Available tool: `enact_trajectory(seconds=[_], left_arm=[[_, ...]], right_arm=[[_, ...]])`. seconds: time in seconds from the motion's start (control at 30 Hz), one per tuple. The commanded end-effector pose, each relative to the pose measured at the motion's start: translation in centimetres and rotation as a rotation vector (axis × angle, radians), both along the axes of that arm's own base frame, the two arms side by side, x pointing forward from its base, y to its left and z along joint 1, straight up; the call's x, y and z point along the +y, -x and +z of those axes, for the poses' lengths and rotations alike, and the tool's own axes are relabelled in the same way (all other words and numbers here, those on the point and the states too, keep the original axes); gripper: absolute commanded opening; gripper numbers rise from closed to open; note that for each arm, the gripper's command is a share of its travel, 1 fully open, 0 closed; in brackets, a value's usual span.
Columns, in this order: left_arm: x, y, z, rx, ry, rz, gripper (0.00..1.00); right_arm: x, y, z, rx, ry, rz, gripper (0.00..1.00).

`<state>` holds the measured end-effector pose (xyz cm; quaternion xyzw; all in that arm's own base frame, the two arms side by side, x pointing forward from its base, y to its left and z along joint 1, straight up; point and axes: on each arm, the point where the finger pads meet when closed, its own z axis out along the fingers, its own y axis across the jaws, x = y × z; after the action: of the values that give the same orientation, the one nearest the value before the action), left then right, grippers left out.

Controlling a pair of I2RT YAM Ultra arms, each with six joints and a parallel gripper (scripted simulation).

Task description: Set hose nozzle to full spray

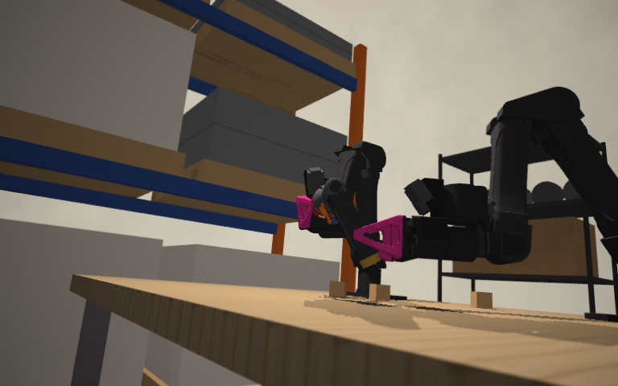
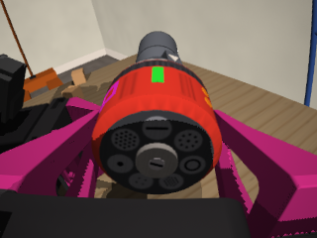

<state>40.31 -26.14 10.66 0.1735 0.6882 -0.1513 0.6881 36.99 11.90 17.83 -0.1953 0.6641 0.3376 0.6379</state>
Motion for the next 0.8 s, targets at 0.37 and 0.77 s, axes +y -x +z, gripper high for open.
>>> enact_trajectory(seconds=[0.37,0.77], left_arm=[[-1.2,-0.5,4.4,-0.12,0.103,-0.018,0.35],[-1.2,-0.5,4.4,-0.12,0.103,-0.018,0.35]], right_arm=[[-0.1,-1.0,2.6,-0.493,0.458,-0.046,0.0],[-0.1,-1.0,2.7,-0.8,0.793,-0.066,0.0]])
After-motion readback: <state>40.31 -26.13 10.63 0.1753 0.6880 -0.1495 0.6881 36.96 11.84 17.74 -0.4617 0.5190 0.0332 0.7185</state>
